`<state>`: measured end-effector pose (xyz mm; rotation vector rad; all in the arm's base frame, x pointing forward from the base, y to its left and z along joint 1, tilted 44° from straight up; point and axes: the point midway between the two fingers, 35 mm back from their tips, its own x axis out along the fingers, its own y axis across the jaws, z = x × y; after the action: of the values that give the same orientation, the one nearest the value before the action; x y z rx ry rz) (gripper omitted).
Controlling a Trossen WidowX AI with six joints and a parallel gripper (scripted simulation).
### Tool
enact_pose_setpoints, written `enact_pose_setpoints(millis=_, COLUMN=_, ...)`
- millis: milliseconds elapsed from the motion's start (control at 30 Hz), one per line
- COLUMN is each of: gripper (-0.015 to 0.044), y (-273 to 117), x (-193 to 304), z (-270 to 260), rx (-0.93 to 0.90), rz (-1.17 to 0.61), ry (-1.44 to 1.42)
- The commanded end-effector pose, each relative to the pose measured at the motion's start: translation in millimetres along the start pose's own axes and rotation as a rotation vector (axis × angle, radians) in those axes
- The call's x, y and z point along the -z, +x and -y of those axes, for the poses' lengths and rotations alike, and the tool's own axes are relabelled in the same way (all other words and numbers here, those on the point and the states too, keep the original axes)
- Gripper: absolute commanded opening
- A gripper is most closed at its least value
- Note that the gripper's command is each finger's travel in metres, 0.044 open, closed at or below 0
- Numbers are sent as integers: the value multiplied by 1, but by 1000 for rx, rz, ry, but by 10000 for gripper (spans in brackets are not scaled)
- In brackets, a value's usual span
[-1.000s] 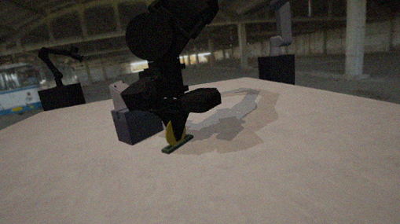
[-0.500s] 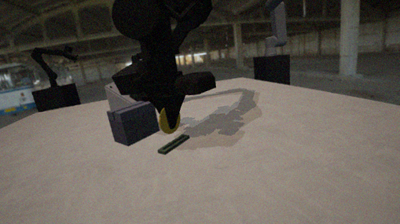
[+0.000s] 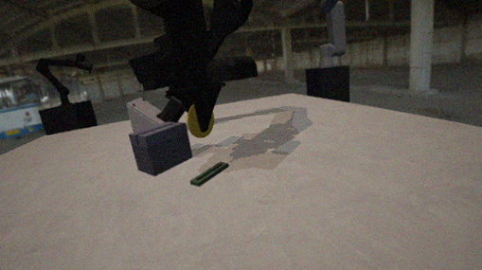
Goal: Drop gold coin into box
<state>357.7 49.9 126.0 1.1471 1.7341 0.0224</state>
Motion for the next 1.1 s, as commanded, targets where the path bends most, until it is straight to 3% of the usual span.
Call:
enact_pose_setpoints(millis=0, gripper=0, y=-8, x=-1, z=1, rx=6, rz=-3, ry=-1)
enact_pose_setpoints(millis=267, gripper=0, y=-27, x=2, z=3, rx=5, rz=-4, ry=-1)
enact_pose_setpoints(millis=1067, gripper=0, y=-30, x=-5, z=48, rx=10, rz=2, ry=44)
